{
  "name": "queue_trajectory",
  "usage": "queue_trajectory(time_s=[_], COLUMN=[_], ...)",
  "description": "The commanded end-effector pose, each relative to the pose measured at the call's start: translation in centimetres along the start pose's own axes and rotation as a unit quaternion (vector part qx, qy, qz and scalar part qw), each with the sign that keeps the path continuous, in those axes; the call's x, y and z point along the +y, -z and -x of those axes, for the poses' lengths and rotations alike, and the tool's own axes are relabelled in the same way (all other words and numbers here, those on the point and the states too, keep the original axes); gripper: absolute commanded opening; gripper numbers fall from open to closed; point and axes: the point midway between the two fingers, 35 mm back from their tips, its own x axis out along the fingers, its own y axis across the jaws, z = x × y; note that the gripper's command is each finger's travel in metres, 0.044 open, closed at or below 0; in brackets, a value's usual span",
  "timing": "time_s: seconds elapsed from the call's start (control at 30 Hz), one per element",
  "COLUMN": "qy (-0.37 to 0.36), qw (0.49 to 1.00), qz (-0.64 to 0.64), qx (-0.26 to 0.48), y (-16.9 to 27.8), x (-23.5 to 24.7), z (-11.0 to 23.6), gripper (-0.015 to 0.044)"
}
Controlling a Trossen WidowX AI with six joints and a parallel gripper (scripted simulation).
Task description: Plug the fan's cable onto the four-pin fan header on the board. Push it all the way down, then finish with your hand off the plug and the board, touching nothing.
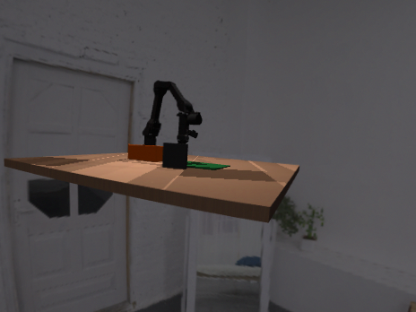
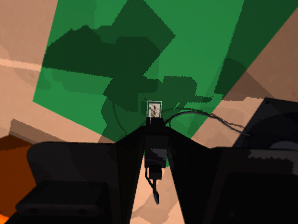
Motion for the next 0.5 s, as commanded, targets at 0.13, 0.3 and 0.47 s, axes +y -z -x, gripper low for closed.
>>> queue_trajectory(time_s=[0.13, 0.3, 0.47], qy=[0.002, 0.002, 0.002], qw=[1.0, 1.0, 1.0], qz=[-0.011, -0.009, -0.009], qx=[0.0, 0.0, 0.0], y=[-0.36, -0.5, -0.5], x=[-0.21, -0.18, -0.18], z=[0.19, 0.19, 0.19], gripper=[0.0, 0.0, 0.0])
